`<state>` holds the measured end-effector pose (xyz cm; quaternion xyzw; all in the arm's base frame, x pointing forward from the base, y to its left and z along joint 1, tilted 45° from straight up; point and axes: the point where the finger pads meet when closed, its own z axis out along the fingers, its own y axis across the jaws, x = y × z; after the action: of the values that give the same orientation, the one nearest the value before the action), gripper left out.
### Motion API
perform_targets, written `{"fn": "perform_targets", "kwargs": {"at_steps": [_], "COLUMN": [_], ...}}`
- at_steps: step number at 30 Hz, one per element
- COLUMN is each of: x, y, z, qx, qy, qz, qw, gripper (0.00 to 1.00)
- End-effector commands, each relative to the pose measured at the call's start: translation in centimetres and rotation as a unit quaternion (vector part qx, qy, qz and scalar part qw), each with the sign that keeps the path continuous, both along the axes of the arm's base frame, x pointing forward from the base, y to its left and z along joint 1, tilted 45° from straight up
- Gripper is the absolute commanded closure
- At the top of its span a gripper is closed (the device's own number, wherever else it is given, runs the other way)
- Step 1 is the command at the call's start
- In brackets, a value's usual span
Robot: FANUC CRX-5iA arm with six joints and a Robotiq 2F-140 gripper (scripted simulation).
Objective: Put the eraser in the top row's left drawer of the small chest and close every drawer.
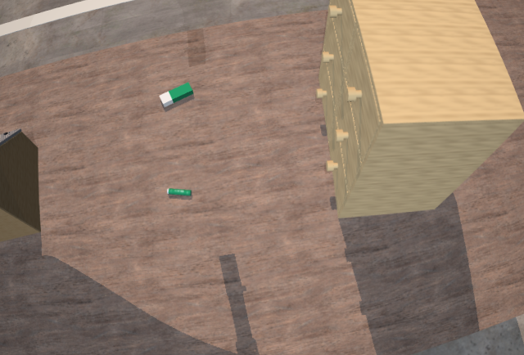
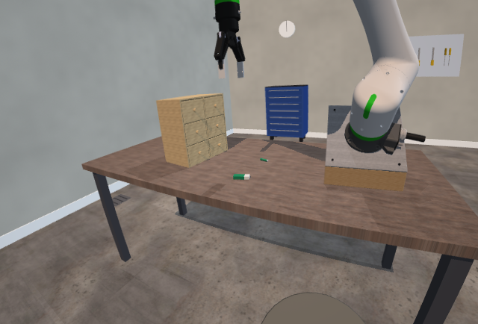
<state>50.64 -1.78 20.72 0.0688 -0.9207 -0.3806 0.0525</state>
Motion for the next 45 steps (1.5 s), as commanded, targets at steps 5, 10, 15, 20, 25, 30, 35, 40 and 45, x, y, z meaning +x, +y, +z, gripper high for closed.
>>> {"fn": "perform_targets", "kwargs": {"at_steps": [5, 10, 15, 20, 25, 30, 35, 40, 45], "x": [0.03, 0.04, 0.08, 0.13, 0.16, 0.21, 0.25, 0.28, 0.29], "y": [0.03, 0.07, 0.16, 0.28, 0.36, 0.49, 0.6, 0.67, 0.71], "z": [-0.02, -0.06, -0.14, -0.23, -0.3, -0.4, -0.5, -0.55, -0.59], "qx": [0.013, 0.025, 0.042, 0.055, 0.068, 0.08, 0.091, 0.1, 0.112], "qy": [-0.06, -0.115, -0.197, -0.262, -0.324, -0.379, -0.435, -0.476, -0.528], "qz": [0.061, 0.116, 0.201, 0.269, 0.334, 0.393, 0.452, 0.496, 0.552], "qw": [0.996, 0.986, 0.959, 0.925, 0.882, 0.834, 0.774, 0.72, 0.635], "gripper": [0.0, 0.0, 0.0, 0.0, 0.0, 0.0, 0.0, 0.0, 0.0]}}
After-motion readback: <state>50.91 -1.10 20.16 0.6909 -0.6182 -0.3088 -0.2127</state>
